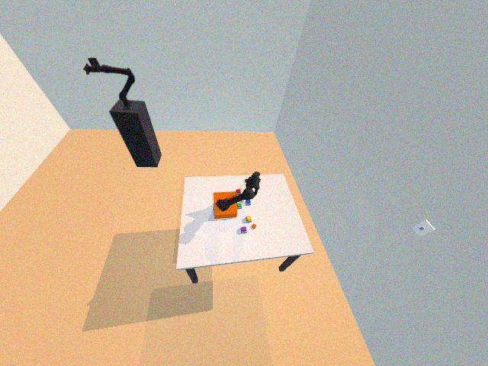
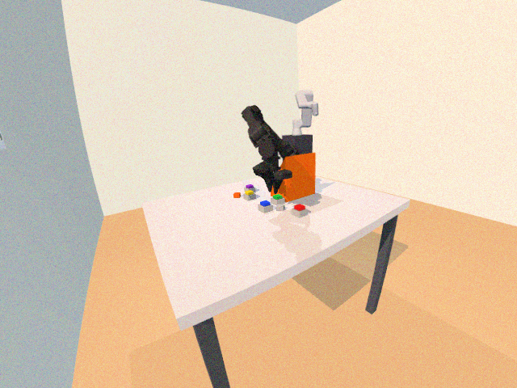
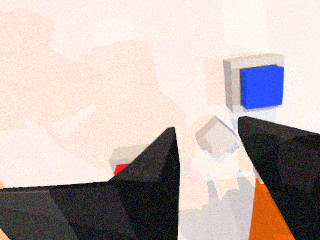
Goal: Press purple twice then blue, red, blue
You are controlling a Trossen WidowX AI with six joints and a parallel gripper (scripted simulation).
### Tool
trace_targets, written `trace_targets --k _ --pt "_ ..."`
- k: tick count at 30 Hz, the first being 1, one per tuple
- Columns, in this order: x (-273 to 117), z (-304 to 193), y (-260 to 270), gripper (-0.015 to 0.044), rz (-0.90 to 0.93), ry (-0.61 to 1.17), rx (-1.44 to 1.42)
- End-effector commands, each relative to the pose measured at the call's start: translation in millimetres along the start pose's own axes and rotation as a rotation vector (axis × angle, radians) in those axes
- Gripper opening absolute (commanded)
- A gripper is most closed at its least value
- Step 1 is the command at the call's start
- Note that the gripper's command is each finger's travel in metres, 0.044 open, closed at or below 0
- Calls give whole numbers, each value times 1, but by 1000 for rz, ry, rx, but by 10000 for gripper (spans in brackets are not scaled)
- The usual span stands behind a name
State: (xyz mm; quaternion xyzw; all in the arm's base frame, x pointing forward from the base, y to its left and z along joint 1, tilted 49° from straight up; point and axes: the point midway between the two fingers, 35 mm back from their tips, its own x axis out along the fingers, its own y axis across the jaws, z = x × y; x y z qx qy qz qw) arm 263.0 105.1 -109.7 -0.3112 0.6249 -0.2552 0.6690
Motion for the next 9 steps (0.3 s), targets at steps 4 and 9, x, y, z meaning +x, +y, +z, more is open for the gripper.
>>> trace_targets --k 4,9 --pt "-32 -28 66 361 -15 2 -6" --pt "-32 -28 66 400 -15 2 -6"
